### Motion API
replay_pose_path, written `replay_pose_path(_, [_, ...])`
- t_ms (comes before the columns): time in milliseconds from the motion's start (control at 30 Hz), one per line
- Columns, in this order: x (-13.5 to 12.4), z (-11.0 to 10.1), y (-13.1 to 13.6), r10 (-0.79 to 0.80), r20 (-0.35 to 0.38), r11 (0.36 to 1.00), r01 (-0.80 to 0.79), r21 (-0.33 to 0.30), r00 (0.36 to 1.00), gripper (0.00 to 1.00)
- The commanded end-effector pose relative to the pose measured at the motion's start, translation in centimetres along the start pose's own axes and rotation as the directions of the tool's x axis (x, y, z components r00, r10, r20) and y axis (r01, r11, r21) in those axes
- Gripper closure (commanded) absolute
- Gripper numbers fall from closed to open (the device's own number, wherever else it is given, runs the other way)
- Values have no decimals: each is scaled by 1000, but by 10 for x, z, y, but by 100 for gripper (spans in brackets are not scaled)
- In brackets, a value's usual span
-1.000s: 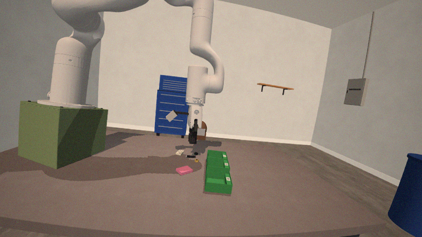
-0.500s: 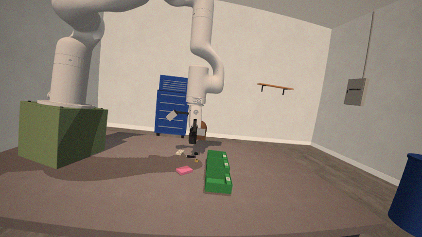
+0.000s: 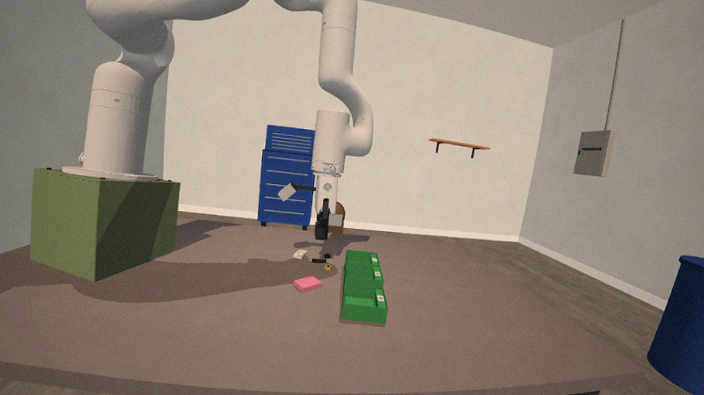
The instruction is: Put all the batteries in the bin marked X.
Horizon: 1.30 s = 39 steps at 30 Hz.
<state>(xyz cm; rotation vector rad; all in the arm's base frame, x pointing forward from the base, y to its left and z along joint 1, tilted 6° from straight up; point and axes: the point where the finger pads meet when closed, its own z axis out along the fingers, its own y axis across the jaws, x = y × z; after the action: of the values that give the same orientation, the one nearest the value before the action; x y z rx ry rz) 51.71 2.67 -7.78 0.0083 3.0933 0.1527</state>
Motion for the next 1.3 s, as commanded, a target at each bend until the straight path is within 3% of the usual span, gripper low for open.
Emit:
replay_pose_path(0, [-1,-1,0,0,-7,1000,0,1,1000,77])
replay_pose_path(267, [-1,15,0,0,-7,1000,0,1,1000,77])
replay_pose_path(633, [-1,57,0,0,-7,1000,0,1,1000,77])
replay_pose_path(1267, [0,69,0,0,-7,1000,0,1,1000,77])
